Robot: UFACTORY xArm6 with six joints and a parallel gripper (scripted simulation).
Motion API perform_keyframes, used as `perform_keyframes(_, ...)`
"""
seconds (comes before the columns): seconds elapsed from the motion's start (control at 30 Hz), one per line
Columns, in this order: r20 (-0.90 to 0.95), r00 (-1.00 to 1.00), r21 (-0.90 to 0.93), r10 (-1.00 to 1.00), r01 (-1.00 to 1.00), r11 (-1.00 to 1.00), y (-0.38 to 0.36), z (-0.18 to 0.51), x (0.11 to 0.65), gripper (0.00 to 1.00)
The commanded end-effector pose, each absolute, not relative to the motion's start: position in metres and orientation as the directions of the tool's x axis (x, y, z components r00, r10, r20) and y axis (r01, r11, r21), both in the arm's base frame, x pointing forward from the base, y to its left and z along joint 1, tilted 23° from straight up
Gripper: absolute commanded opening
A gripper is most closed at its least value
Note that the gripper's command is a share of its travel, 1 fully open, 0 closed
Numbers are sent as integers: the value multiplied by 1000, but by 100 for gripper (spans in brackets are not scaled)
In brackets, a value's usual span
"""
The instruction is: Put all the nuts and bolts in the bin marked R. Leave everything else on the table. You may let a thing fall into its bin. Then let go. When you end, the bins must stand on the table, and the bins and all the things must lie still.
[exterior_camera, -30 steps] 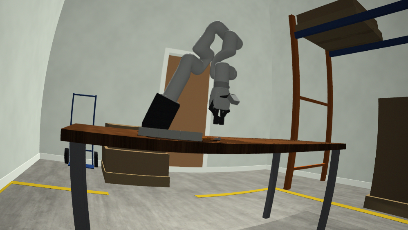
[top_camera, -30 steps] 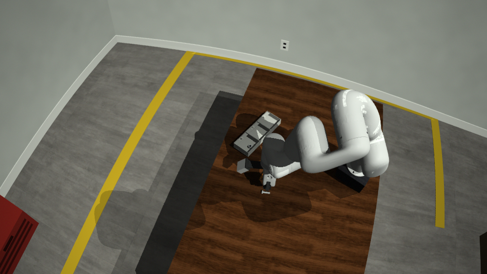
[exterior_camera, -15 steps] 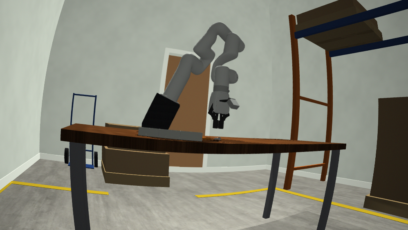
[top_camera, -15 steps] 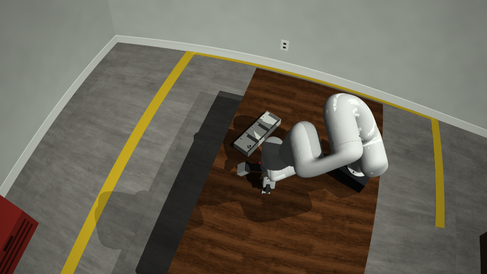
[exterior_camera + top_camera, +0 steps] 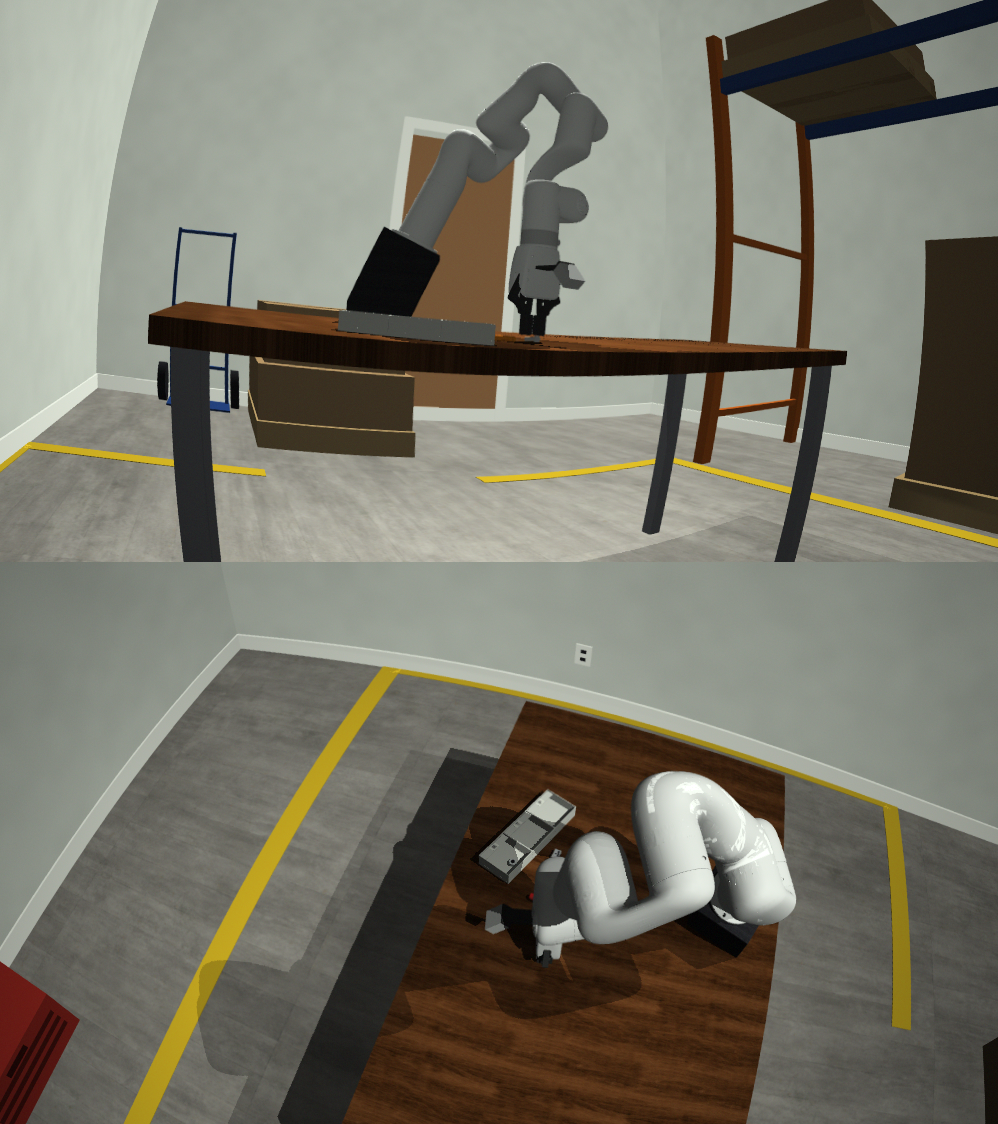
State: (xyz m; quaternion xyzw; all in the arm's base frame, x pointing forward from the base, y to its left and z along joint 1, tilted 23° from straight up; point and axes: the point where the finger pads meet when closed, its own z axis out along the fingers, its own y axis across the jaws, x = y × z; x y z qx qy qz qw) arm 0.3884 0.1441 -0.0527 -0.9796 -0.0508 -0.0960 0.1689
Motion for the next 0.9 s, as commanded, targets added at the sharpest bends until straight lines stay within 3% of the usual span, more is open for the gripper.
perform_keyframes(0.0, 210, 975, -322, 66, 133, -937, 146, -56, 391, 29)
perform_keyframes(0.7, 210, 975, -322, 66, 133, -937, 148, -63, 391, 29)
perform_keyframes(0.73, 210, 975, -322, 66, 133, -937, 148, -63, 391, 0)
perform_keyframes(0.87, 210, 975, -322, 66, 133, -937, 148, -63, 391, 0)
